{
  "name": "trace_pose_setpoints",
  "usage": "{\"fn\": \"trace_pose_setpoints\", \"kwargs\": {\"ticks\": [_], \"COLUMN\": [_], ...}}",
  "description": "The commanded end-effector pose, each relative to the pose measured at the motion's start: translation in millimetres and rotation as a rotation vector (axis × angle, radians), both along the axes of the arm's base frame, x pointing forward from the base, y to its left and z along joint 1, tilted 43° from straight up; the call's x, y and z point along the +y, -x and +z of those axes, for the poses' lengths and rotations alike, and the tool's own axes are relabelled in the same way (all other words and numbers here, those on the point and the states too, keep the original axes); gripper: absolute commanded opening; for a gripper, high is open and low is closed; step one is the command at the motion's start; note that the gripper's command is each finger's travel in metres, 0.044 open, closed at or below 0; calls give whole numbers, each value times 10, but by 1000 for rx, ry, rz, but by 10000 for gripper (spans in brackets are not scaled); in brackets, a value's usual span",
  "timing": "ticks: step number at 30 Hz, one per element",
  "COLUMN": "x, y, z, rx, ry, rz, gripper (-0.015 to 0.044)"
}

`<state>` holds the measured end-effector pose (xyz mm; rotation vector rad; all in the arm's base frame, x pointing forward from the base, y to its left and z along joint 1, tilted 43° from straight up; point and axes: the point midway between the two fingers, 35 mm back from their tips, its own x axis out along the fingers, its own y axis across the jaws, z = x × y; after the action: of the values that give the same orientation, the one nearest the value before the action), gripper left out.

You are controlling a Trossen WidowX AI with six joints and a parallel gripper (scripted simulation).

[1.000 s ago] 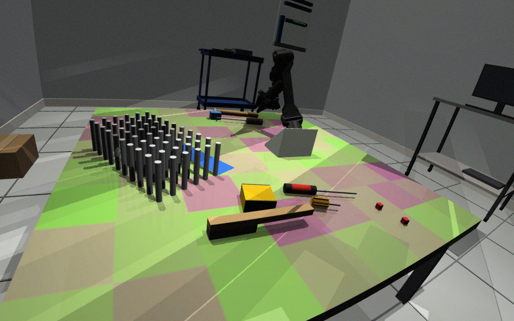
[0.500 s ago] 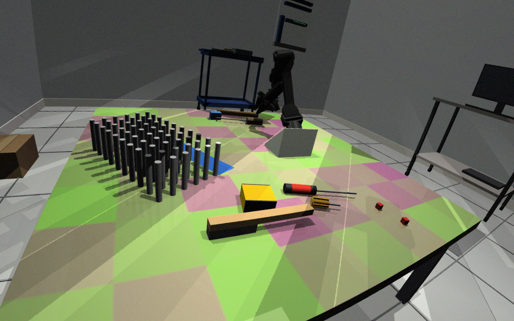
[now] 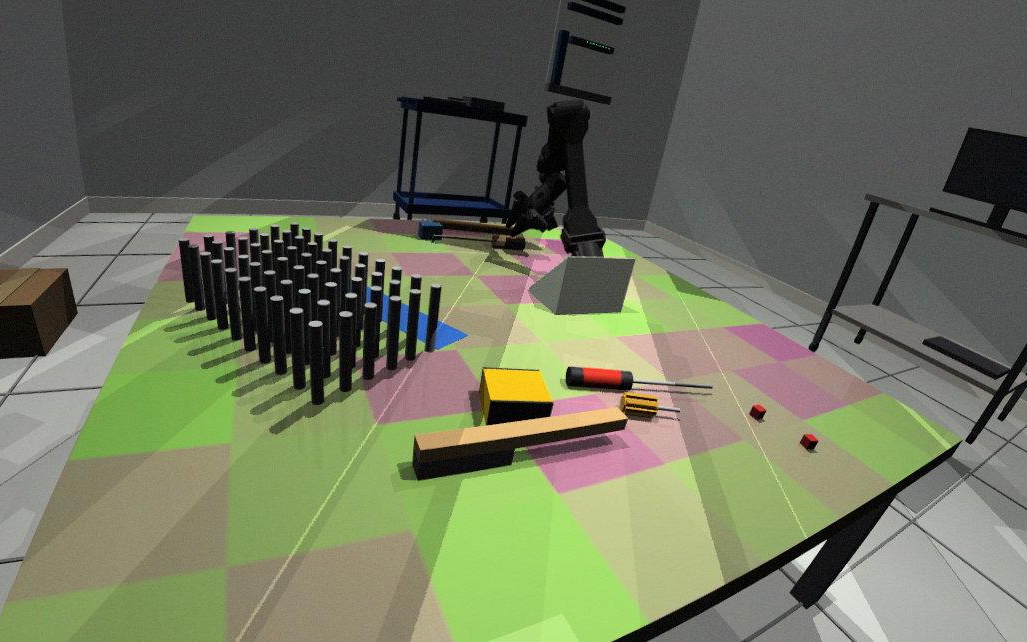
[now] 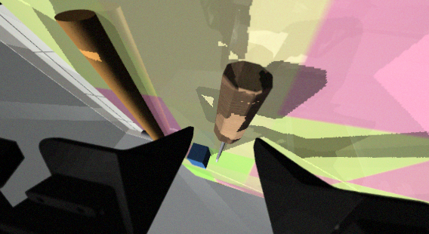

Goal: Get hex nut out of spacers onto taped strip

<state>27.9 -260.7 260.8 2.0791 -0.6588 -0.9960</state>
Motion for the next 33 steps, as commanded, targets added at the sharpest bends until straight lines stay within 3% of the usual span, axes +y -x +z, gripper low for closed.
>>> {"fn": "trace_pose_setpoints", "kwargs": {"ticks": [1, 19, 22, 31, 33], "x": [-62, -226, -226, -226, -209], "y": [3, -25, -25, -25, -14], "z": [-80, -276, -276, -276, -252], "rx": [-4, -7, -7, -7, -5], "ry": [-12, -10, -10, -10, -11], "rz": [-3, -4, -4, -4, -3], "gripper": [280, 280, 201, 141, 89]}}
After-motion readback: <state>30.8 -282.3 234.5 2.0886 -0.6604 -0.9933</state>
